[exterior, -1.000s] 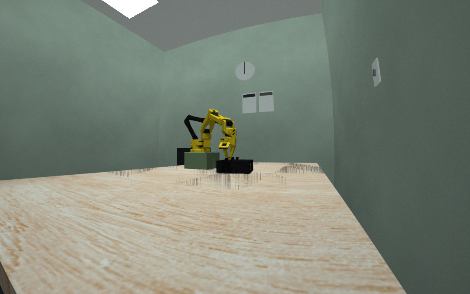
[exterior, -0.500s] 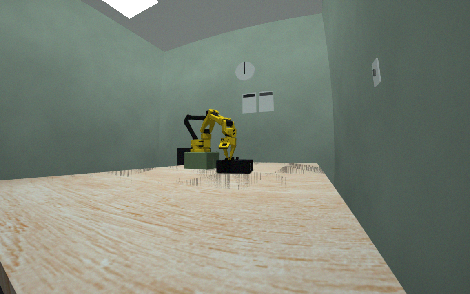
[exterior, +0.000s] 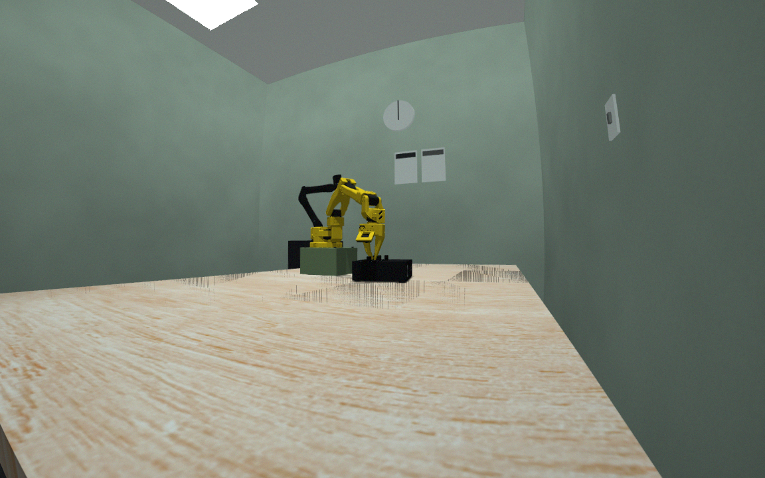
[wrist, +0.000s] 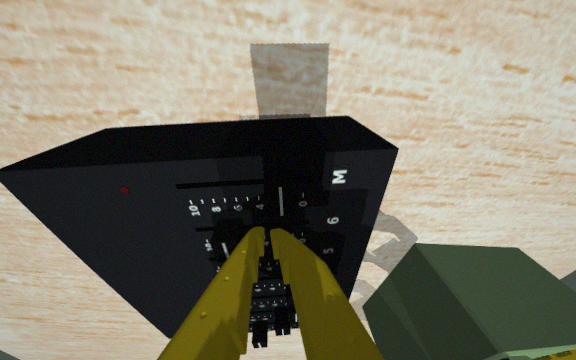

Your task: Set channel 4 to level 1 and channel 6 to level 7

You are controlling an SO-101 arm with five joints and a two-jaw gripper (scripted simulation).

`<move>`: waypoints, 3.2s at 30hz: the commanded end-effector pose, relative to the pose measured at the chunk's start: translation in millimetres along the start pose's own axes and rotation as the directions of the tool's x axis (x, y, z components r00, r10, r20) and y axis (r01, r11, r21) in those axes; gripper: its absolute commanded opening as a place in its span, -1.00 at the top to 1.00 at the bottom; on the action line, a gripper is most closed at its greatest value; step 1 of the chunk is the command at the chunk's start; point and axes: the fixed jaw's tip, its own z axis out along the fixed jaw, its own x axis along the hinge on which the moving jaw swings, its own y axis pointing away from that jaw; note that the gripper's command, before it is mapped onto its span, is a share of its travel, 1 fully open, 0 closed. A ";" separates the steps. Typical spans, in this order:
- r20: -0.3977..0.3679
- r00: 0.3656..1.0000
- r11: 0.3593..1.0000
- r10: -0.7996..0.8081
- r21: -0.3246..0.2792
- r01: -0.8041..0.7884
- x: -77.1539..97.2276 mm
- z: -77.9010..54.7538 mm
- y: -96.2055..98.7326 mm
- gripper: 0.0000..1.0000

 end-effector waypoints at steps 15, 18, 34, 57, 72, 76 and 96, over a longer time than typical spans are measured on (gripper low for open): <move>0.001 1.000 1.000 -0.025 -0.011 0.025 4.4 0.0 -1.0 1.00; 0.001 1.000 1.000 -0.025 -0.011 0.025 4.3 0.0 -4.6 1.00; 0.001 1.000 1.000 -0.025 -0.011 0.025 4.4 0.1 -10.7 1.00; 0.001 1.000 1.000 -0.025 -0.011 0.025 -1.3 -1.9 -7.4 1.00; 0.001 1.000 1.000 -0.025 -0.011 0.025 -1.3 -2.8 -7.3 1.00; 0.001 1.000 1.000 -0.025 -0.011 0.025 -1.3 -5.2 -7.3 1.00; 0.001 1.000 1.000 -0.025 -0.011 0.025 -1.2 -17.8 -7.5 1.00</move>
